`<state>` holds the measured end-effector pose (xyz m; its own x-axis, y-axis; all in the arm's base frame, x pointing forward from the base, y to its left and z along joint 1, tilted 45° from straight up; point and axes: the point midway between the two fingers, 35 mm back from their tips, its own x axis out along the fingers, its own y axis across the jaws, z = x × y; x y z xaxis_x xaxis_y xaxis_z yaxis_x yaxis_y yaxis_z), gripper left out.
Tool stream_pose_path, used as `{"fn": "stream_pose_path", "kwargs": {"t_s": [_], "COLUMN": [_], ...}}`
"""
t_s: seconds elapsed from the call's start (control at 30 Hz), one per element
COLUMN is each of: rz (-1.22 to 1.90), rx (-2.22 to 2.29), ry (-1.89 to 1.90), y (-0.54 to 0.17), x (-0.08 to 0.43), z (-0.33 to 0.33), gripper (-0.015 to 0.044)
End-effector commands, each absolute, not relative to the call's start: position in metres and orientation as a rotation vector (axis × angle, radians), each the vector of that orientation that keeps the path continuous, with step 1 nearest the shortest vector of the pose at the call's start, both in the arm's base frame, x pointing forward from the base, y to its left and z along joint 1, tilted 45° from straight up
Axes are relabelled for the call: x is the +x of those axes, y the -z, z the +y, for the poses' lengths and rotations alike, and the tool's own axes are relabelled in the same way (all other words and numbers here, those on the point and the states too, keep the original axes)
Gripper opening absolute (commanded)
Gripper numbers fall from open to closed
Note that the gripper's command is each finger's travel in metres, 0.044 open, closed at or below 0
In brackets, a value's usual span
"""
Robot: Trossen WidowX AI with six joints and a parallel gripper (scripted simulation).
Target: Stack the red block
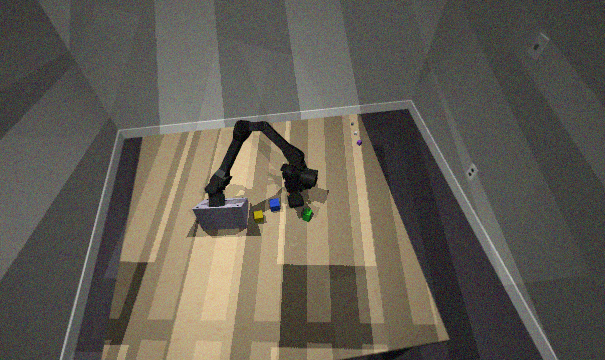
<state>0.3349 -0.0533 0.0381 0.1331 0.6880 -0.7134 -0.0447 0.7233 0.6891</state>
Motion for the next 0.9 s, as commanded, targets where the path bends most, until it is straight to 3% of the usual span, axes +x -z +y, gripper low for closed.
{"fn": "stream_pose_path", "kwargs": {"t_s": [0.0,0.47,0.87], "rz": [1.344,1.340,1.340], "rx": [0.602,0.607,0.608], "ry": [-0.579,-0.576,-0.576], "y": [-0.033,-0.013,0.003], "x": [0.352,0.397,0.402], "z": [-0.058,-0.072,-0.057], "gripper": [0.0000,0.0000,0.0000]}}
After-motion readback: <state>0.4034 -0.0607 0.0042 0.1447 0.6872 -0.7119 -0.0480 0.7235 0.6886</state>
